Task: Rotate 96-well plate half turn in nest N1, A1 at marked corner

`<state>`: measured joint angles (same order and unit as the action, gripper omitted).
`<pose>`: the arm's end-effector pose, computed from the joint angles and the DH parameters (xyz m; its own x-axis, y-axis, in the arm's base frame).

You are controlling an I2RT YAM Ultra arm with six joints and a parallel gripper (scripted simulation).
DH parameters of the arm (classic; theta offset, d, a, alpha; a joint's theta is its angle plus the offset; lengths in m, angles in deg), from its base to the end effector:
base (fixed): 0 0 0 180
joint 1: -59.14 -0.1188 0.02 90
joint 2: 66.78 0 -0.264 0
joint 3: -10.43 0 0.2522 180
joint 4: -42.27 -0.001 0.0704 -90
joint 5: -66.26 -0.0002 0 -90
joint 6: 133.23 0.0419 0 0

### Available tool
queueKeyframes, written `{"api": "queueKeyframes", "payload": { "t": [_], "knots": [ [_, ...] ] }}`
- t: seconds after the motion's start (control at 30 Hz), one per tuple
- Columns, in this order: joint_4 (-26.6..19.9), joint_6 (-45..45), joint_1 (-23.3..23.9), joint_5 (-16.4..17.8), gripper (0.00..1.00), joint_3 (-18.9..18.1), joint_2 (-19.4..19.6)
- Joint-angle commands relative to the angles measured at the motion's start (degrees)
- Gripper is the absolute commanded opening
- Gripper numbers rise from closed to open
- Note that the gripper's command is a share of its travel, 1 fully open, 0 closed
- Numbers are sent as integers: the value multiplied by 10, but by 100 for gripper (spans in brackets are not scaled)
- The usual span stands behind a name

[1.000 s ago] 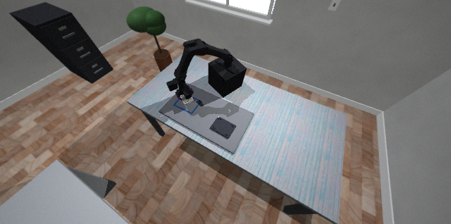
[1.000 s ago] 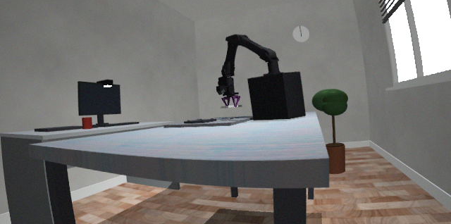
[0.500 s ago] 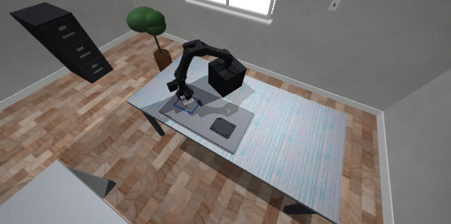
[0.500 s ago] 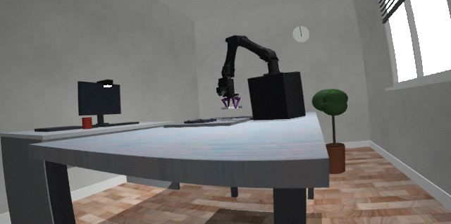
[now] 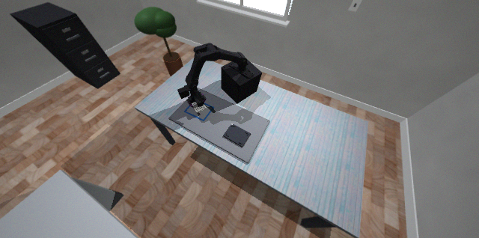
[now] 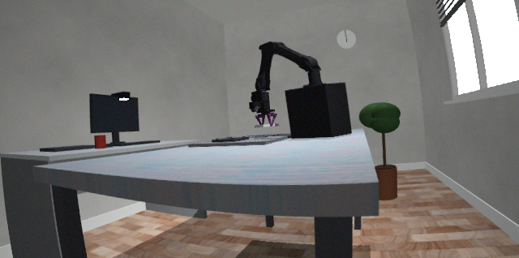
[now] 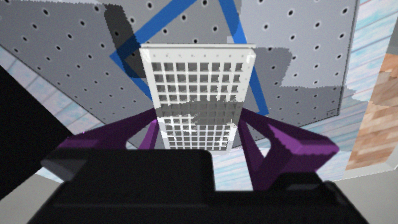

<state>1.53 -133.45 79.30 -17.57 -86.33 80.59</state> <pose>0.3770 -0.1325 -0.0458 -0.3414 -0.9337 -0.1075 -0.9398 0.3410 0.0231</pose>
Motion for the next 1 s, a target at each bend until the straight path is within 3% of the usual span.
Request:
{"api": "queueKeyframes", "payload": {
  "t": [0.0, 0.97],
  "knots": [
    [5, 0, 0, 2, 0, -3, -4],
    [26, 3, -2, 2, 0, -11, 24]
  ]
}}
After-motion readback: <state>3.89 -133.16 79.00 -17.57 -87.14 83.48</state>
